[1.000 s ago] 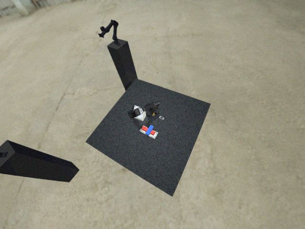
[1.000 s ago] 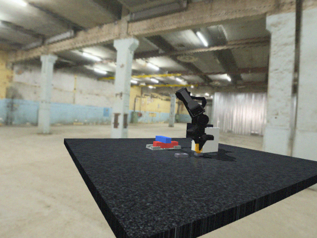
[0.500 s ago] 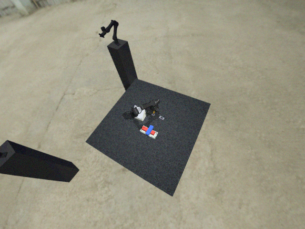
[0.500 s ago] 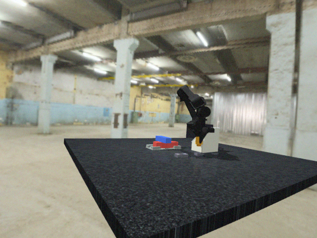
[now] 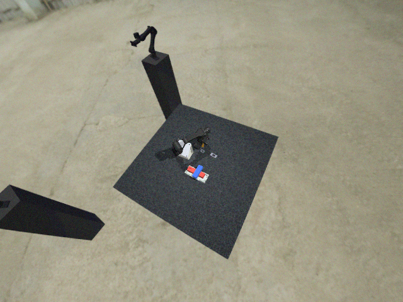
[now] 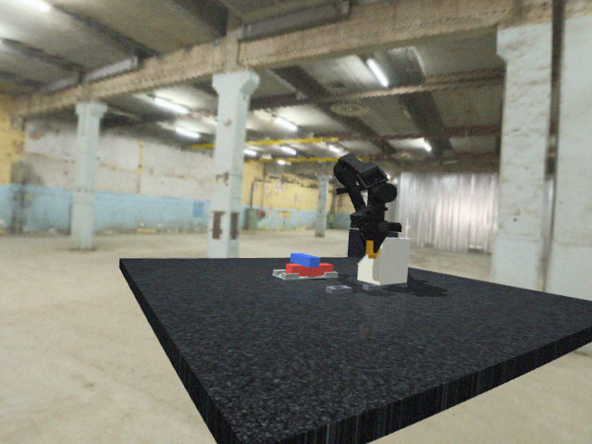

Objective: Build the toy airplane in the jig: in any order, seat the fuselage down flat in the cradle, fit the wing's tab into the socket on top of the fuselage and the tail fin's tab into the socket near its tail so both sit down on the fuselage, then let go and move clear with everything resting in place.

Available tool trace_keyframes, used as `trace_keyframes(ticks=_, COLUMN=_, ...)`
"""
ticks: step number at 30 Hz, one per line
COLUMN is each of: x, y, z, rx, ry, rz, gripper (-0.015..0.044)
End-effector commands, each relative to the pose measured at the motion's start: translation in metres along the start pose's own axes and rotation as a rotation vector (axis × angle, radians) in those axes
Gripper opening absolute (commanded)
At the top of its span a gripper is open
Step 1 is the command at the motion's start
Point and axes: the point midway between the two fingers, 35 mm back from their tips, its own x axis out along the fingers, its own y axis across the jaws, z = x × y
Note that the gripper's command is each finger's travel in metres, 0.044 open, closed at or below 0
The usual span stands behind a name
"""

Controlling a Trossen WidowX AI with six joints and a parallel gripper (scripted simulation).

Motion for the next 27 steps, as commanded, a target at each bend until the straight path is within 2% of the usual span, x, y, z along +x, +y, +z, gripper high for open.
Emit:
trace_keyframes(ticks=1, x=-0.013, y=-0.001, z=-0.001, rx=0.005, ry=0.0, rz=0.006, gripper=0.0)
trace_keyframes(ticks=8, x=-0.032, y=-0.004, z=-0.004, rx=0.005, ry=-0.002, rz=0.005, gripper=0.0)
trace_keyframes(ticks=27, x=-0.031, y=-0.052, z=0.023, rx=-0.022, ry=0.001, rz=0.035, gripper=0.0)
